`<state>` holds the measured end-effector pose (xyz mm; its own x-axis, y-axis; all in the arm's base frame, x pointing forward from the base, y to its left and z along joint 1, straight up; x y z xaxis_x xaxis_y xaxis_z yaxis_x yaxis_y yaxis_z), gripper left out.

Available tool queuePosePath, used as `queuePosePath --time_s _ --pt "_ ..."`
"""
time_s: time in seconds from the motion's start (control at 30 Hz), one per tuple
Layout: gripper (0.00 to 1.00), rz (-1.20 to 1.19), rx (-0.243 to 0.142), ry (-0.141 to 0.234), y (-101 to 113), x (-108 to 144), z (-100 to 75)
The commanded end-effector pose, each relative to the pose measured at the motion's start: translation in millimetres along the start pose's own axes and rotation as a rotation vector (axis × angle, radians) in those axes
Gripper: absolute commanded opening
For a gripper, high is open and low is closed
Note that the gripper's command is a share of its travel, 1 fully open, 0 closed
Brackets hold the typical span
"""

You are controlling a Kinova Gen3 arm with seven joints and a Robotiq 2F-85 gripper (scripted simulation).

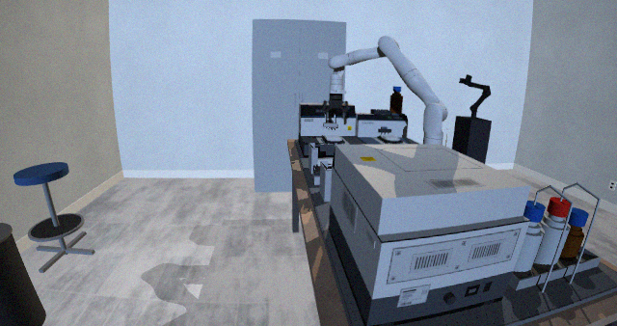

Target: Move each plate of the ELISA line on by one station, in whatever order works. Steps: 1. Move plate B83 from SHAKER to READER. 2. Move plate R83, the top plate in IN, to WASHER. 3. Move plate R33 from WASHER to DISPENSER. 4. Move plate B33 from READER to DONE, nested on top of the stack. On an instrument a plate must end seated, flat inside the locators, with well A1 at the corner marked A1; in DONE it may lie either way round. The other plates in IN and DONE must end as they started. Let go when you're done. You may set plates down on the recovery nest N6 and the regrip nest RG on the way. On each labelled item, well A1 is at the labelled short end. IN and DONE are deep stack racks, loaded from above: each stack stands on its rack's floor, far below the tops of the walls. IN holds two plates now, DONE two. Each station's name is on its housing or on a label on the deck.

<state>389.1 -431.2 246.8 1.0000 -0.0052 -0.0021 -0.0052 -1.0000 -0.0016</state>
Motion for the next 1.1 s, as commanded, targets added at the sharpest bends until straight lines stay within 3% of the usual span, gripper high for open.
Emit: queuePosePath --time_s 0.0,1.07 --pt "1.0 0.0 -0.003 0.002 -12 -1 -1.2" --pt "1.0 0.0 -0.002 0.002 -103 -9 -0.8"
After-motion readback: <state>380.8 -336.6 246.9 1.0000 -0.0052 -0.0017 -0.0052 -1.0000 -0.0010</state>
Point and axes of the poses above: the point where the finger pads meet when closed, its own z axis out along the fingers, its own x axis across the jaws, y = z × x, the point moved 6 cm from there along -z, back along the fingers, and after that the axes turned 1 degree about z, right-handed, at the moved point
